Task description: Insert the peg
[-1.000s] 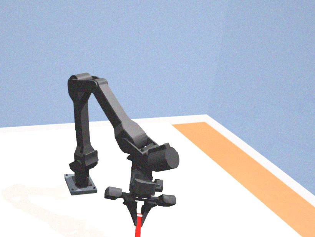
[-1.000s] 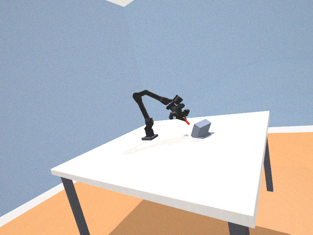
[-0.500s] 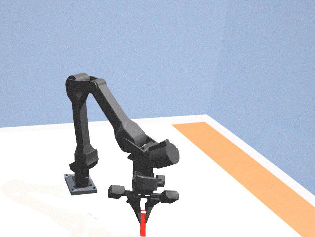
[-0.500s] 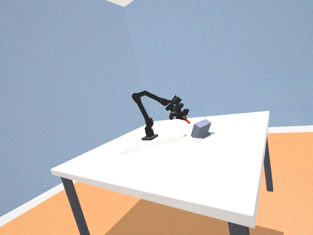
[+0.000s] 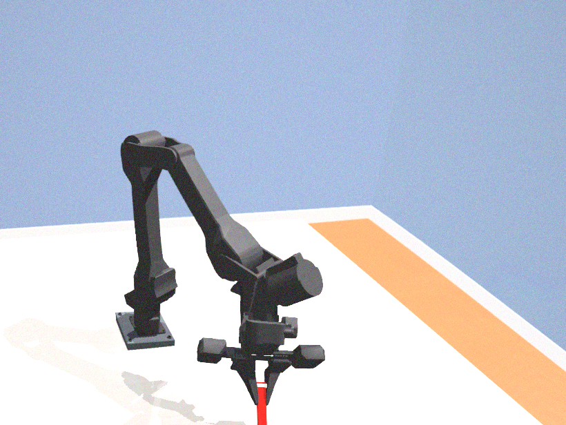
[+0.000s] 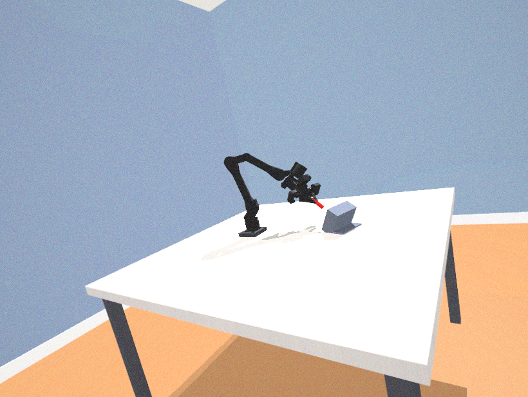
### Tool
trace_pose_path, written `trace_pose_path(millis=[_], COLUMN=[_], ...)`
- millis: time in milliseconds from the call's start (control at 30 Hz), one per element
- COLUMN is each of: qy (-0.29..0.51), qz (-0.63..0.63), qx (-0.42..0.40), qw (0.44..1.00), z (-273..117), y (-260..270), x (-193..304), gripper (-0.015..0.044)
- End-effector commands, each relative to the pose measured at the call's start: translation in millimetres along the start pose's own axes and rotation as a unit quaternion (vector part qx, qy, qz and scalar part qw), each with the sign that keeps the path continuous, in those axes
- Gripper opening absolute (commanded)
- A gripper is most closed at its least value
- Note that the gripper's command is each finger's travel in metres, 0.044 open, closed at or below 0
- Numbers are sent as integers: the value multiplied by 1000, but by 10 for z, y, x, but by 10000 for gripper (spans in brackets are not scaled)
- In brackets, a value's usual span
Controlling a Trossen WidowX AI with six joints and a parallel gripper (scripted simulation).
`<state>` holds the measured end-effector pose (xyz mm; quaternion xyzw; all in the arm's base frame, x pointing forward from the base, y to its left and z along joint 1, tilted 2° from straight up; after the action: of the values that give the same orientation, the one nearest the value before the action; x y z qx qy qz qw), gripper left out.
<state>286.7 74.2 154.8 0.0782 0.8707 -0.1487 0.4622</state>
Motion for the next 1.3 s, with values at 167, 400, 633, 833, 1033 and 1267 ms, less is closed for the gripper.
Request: trace_pose_path(millis=[167,400,633,833,1033,1267], qy=[-4,-11,-17,-21,-24,-25], qz=[-2,1,3,4,5,5], qx=[-4,-6,-8,-9,-10,-10], qw=[1000,1000,1000,1000,1000,1000], z=[119,199,268,305,327,360], y=[35,53,64,68,69,68], x=[33,38,47,55,66,59], gripper=[0,0,0,0,0,0])
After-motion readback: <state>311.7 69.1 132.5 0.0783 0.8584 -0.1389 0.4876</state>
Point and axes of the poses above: the point midway between the two fingers, 35 mm back from their tips, its own z axis out along the fingers, its own y axis across the jaws, x = y × z, the point moved 5 cm from there along -z, back along the fingers, and after that the axes turned 14 degrees about -z, right-handed, at the moved point
